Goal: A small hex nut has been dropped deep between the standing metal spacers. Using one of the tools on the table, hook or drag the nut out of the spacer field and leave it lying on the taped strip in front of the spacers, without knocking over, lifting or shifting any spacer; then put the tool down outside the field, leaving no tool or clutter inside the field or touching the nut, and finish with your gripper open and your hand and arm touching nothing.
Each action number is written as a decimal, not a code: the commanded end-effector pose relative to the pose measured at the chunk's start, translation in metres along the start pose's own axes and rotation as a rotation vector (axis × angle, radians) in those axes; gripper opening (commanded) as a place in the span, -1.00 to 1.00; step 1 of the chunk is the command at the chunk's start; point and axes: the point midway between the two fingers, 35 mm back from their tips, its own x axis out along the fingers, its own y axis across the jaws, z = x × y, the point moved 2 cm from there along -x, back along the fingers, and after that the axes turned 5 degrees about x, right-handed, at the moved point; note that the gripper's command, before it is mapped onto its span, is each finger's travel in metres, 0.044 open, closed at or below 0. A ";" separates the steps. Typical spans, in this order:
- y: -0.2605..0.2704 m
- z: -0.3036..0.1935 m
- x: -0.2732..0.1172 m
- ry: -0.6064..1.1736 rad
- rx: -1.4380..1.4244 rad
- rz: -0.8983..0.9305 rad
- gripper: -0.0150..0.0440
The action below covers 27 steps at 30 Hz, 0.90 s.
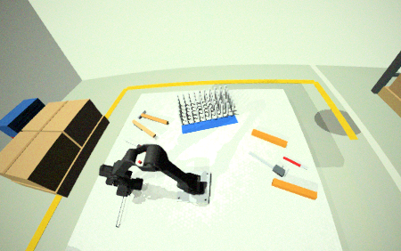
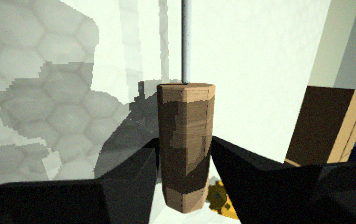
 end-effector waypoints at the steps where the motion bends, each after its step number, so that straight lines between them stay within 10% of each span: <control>1: 0.004 -0.001 0.003 0.000 0.000 0.003 -0.49; 16: 0.005 -0.001 0.003 -0.003 -0.002 -0.033 -0.49; 27: 0.001 0.000 0.000 -0.003 -0.002 -0.037 0.49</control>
